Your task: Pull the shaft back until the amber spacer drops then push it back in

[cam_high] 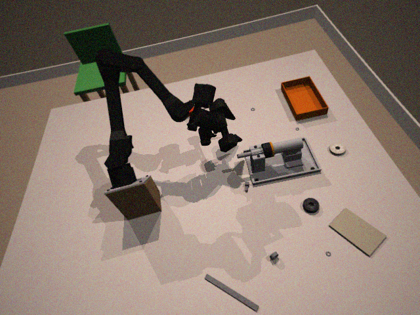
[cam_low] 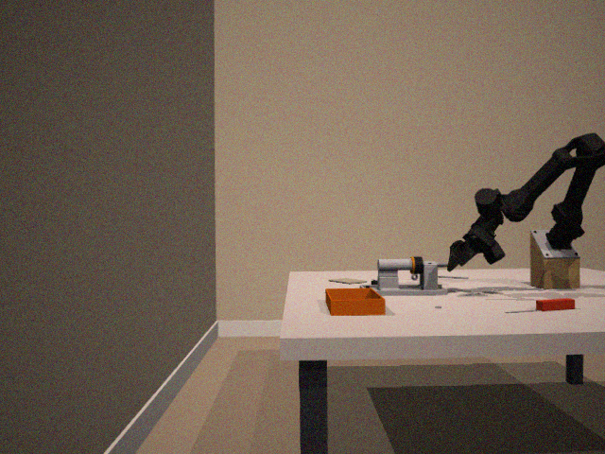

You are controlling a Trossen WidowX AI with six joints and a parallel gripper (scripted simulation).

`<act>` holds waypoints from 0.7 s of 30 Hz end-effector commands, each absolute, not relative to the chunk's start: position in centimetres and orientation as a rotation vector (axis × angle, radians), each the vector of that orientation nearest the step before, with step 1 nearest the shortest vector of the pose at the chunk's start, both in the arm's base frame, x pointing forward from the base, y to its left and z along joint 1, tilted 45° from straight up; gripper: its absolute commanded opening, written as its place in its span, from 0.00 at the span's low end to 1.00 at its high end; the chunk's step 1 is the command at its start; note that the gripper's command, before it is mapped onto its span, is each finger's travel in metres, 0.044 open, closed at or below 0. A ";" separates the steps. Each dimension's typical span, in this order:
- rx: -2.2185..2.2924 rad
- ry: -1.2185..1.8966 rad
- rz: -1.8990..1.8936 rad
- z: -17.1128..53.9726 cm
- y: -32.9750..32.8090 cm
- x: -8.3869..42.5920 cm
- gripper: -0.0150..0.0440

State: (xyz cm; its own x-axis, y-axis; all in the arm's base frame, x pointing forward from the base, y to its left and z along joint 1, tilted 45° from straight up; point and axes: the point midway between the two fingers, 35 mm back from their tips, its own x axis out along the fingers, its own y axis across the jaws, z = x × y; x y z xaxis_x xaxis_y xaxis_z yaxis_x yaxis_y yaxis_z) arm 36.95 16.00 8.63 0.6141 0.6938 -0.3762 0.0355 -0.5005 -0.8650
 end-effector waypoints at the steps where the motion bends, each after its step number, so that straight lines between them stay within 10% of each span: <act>1: -2.078 -0.451 0.944 4.7 10.7 36.0 1.00; 21: -2.184 -0.393 0.964 1.9 6.8 34.3 1.00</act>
State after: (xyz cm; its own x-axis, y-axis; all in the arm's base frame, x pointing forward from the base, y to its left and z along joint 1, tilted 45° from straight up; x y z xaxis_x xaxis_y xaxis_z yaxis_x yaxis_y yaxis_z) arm 34.30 6.84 1.91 0.6745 0.5228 -0.5212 -0.0081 -0.7007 -0.7134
